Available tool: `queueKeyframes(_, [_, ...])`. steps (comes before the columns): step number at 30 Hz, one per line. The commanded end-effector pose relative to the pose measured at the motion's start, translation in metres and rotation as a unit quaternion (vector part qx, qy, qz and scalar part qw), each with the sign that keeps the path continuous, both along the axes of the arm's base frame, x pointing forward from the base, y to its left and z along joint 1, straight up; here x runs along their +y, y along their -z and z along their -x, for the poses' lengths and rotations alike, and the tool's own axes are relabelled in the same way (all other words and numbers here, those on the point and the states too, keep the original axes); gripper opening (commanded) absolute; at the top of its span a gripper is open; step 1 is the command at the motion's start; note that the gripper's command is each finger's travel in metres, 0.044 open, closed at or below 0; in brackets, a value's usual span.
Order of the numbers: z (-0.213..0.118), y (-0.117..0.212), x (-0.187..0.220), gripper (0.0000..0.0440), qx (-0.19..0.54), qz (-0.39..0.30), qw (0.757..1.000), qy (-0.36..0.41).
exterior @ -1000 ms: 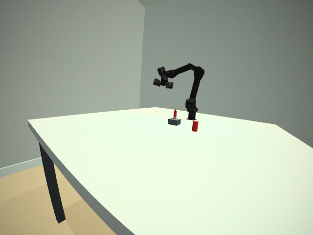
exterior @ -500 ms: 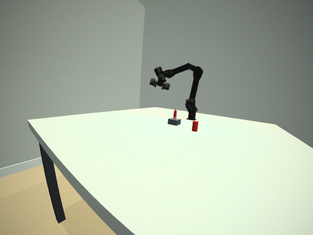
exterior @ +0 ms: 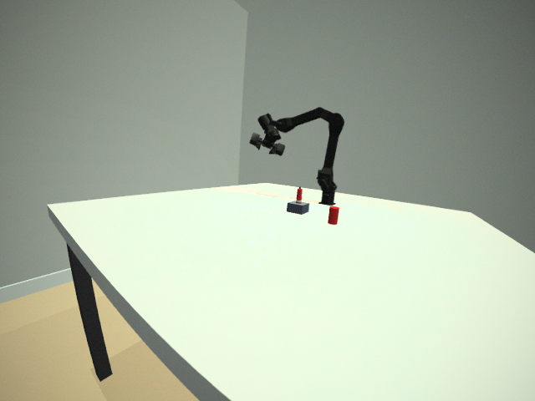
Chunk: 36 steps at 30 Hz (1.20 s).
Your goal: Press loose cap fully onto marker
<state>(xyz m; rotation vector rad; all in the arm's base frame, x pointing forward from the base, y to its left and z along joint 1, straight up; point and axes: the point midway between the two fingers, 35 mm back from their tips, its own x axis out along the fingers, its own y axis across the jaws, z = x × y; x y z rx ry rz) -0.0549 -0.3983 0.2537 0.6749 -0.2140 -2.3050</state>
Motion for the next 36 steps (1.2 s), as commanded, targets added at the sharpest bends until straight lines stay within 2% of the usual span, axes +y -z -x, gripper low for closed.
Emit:
queueKeyframes(1, [-0.011,0.0,-0.004,0.0295,-0.014,0.005,1.0,-0.01])
queueKeyframes(36, [-0.129,0.018,-0.015,0.0298,-0.148,0.024,0.984,-0.092])
